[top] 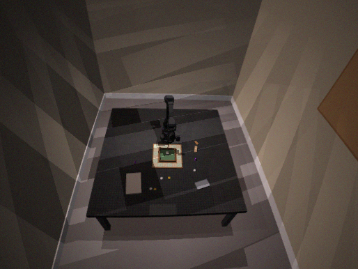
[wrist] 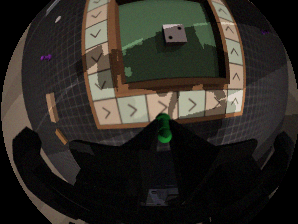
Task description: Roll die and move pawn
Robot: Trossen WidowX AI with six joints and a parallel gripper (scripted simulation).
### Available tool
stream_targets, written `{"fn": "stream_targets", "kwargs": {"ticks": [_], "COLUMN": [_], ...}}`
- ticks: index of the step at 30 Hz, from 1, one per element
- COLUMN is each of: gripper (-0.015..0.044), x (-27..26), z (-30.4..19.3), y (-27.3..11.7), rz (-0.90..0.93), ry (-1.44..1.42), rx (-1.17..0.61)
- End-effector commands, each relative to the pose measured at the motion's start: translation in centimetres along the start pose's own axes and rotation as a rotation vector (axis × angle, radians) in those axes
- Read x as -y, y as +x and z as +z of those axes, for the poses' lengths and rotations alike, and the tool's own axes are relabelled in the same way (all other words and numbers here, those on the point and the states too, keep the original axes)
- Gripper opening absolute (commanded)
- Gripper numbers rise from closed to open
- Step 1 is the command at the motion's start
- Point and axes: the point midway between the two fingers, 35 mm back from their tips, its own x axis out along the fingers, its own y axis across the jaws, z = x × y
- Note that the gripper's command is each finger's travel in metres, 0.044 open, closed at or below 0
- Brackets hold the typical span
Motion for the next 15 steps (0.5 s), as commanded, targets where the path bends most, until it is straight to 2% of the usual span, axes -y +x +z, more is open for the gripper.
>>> {"fn": "stream_targets", "kwargs": {"ticks": [1,7,15], "gripper": [0.0,0.0,0.0], "x": [0.2,0.3,0.3], "z": [-0.3,-0.4,-0.4], "y": [1.3,3.4,3.7], "rz": [-0.006,-0.006,-0.006], "ry": [-0.002,-0.002,-0.002], "rx": [-0.011,-0.011,-0.011]}}
